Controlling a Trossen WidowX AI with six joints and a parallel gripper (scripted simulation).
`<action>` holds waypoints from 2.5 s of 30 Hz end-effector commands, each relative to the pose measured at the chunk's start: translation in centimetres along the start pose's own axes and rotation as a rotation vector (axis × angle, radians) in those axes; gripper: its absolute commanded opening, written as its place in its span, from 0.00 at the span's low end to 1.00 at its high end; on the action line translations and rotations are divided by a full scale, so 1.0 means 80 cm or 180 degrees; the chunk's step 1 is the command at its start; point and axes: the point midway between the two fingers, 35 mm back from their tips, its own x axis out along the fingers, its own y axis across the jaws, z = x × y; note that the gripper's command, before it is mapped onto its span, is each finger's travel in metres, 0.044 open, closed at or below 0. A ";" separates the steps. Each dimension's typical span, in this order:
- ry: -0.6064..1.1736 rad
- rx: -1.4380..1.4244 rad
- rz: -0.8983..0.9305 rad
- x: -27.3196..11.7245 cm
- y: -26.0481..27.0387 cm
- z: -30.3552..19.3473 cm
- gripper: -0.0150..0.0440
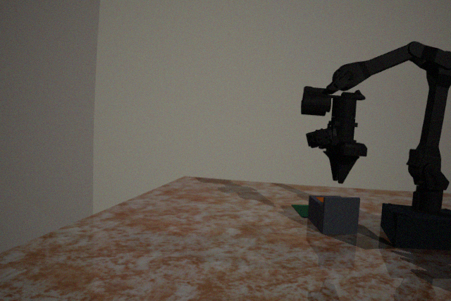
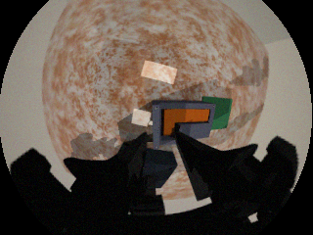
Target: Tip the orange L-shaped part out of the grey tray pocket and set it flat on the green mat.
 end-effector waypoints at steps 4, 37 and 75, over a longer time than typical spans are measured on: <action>0.0093 0.0001 -0.0009 0.068 0.001 -0.011 0.56; 0.0094 0.0001 -0.0010 0.114 0.001 -0.012 0.56; 0.0054 0.0016 -0.0003 -0.024 0.002 -0.004 0.56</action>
